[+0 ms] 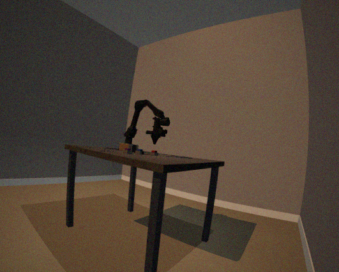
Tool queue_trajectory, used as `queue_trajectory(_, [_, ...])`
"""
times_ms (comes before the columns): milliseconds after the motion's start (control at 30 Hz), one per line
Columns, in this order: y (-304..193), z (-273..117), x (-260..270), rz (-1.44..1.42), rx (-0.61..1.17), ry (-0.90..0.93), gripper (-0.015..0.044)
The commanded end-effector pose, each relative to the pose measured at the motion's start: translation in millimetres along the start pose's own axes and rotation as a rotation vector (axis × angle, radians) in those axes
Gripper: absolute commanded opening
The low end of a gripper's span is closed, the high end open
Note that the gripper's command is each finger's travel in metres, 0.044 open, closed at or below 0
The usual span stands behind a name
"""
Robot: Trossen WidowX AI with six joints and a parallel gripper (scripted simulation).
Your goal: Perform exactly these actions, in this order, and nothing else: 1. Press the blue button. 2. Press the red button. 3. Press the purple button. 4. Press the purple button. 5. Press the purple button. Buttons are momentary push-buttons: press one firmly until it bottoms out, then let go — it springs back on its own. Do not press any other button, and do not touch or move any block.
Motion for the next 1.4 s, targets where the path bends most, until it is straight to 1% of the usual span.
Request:
queue_trajectory(0, [-1,-36,1,-0.003,-0.037,-0.008,0.0020])
queue_trajectory(100, [-1,-36,1,-0.003,-0.037,-0.008,0.0020])
queue_trajectory(167, [-3,-36,-9,-0.003,-0.037,-0.009,0.0020])
queue_trajectory(400, [-39,-36,-104,-0.003,-0.032,-0.019,0.0020])
queue_trajectory(667, [-116,-35,-193,-0.002,-0.026,-0.024,0.0020])
queue_trajectory(733, [-124,-35,-199,-0.002,-0.026,-0.025,0.0020])
queue_trajectory(900, [-124,-33,-199,-0.002,-0.026,-0.025,0.0020])
queue_trajectory(933, [-123,-25,-200,-0.002,-0.026,-0.025,0.0020])
queue_trajectory(1033, [-122,17,-201,-0.002,-0.026,-0.024,0.0020])
queue_trajectory(1067, [-122,24,-200,-0.002,-0.026,-0.024,0.0020])
queue_trajectory(1367, [-122,32,-200,-0.002,-0.026,-0.024,0.0020])
Point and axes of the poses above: the point midway between the two fingers, 35 mm back from their tips, its own z axis out along the fingers, its own x axis across the jaws, y = z × x, the point moved 10 cm from there along -z, back along the fingers, and after that the axes turned 14 degrees about -z, right-handed, at the moved point
